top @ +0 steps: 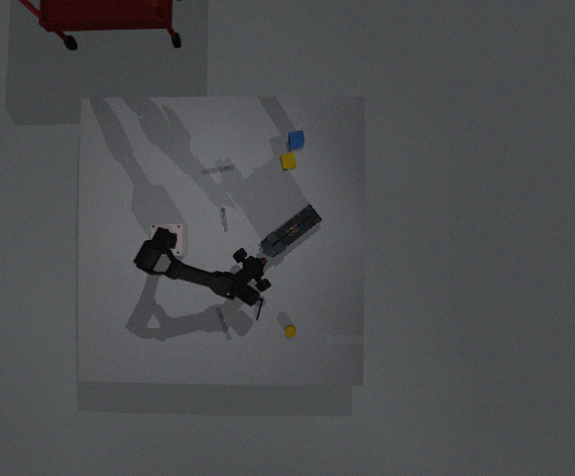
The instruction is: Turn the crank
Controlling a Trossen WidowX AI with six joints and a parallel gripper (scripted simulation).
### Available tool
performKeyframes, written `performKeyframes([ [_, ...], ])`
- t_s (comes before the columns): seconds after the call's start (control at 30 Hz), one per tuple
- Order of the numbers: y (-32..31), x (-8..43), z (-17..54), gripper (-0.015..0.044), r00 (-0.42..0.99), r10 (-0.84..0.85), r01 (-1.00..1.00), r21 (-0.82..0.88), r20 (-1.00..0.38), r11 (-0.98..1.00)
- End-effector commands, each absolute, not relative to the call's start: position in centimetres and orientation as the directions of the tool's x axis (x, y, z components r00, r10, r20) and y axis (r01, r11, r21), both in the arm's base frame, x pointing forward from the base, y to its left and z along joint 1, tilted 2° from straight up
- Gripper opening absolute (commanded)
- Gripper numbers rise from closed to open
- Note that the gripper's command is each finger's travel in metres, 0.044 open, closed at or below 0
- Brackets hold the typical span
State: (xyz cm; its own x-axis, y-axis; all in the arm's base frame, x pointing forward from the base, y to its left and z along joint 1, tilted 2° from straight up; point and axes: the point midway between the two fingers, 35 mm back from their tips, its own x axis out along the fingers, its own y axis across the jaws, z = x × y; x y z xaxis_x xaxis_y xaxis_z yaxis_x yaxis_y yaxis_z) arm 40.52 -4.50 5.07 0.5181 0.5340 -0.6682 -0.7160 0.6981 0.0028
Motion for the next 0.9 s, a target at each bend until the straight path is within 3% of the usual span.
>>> performKeyframes([
  [0.0, -4.7, 40.9, 4.2, 0.0, 0.518, 0.528, -0.715, -0.002, -0.673, 0.699],
  [0.87, -4.4, 40.7, 2.3, 0.0, 0.518, 0.528, -0.715, -0.002, -0.673, 0.699],
])
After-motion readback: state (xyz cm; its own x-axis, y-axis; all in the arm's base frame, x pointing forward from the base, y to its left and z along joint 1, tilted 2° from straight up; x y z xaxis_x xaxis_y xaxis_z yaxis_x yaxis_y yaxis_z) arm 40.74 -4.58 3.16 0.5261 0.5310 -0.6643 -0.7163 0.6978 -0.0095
